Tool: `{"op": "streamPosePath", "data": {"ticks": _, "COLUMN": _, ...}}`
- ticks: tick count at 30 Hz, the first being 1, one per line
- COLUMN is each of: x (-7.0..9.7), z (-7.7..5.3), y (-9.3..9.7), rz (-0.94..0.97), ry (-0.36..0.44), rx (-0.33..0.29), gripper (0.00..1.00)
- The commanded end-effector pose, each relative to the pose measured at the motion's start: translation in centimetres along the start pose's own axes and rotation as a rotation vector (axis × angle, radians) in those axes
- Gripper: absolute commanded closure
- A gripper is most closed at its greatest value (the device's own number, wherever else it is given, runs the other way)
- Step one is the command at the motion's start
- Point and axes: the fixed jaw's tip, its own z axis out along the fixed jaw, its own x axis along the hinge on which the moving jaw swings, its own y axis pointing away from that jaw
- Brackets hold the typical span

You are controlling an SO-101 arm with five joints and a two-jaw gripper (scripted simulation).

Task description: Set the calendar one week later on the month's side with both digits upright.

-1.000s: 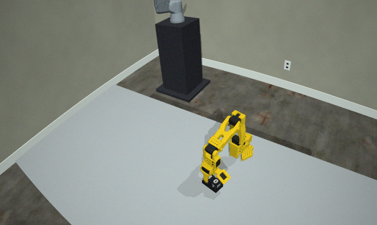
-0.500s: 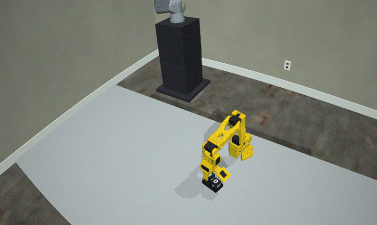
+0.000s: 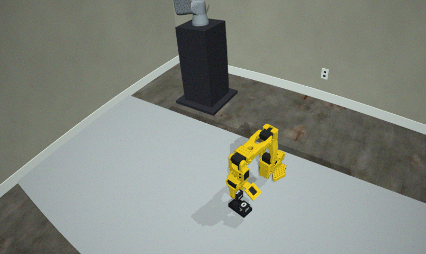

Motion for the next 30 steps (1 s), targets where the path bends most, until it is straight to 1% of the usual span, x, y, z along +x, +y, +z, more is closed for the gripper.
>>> {"op": "streamPosePath", "data": {"ticks": 1, "x": 0.1, "z": -1.3, "y": -0.6, "rz": 0.011, "ry": -0.002, "rx": 0.066, "gripper": 1.0}}
{"op": "streamPosePath", "data": {"ticks": 6, "x": 0.0, "z": -1.3, "y": -0.6, "rz": 0.008, "ry": -0.002, "rx": 0.066, "gripper": 1.0}}
{"op": "streamPosePath", "data": {"ticks": 10, "x": -0.5, "z": -1.3, "y": -0.6, "rz": -0.022, "ry": -0.002, "rx": 0.066, "gripper": 1.0}}
{"op": "streamPosePath", "data": {"ticks": 14, "x": -2.0, "z": -1.1, "y": -0.7, "rz": -0.098, "ry": -0.002, "rx": 0.066, "gripper": 1.0}}
{"op": "streamPosePath", "data": {"ticks": 18, "x": -4.3, "z": -0.9, "y": -0.5, "rz": -0.222, "ry": -0.002, "rx": 0.066, "gripper": 1.0}}
{"op": "streamPosePath", "data": {"ticks": 20, "x": -4.3, "z": -0.9, "y": -0.5, "rz": -0.222, "ry": -0.002, "rx": 0.066, "gripper": 1.0}}
{"op": "streamPosePath", "data": {"ticks": 25, "x": -8.1, "z": -0.5, "y": 0.4, "rz": -0.43, "ry": -0.002, "rx": 0.065, "gripper": 1.0}}
{"op": "streamPosePath", "data": {"ticks": 30, "x": -12.1, "z": -0.1, "y": 2.4, "rz": -0.659, "ry": -0.002, "rx": 0.064, "gripper": 1.0}}
